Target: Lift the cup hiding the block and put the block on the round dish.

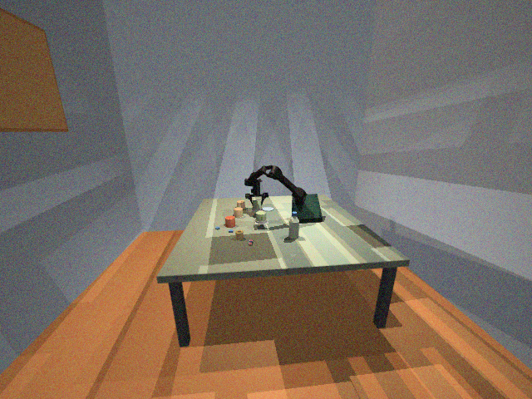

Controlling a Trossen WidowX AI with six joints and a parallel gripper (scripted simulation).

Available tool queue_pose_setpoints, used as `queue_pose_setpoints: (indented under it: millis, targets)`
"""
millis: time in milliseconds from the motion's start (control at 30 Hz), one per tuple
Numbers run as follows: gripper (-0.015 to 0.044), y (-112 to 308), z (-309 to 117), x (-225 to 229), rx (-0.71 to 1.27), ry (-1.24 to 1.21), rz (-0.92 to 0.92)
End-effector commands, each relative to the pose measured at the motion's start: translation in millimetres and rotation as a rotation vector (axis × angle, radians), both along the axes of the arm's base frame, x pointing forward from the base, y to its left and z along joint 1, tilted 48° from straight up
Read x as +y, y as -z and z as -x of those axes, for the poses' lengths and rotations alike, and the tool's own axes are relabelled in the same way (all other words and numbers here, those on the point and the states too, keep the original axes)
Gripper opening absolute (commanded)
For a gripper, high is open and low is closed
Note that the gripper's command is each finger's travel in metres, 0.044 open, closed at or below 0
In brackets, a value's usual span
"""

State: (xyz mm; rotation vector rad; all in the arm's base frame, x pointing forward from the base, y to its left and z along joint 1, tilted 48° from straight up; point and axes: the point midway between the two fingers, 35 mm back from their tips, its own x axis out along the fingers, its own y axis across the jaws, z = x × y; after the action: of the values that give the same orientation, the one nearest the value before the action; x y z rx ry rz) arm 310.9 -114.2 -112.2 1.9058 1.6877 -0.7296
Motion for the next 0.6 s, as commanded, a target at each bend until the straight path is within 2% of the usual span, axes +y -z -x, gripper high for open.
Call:
queue_pose_setpoints:
  millis: [0, 567]
  targets:
    - [0.0000, -4.4, -2.3, -10.1, -0.013, -0.001, 0.020]
    - [0.0000, -18.6, -0.8, -26.1, -0.013, -0.001, 0.021]
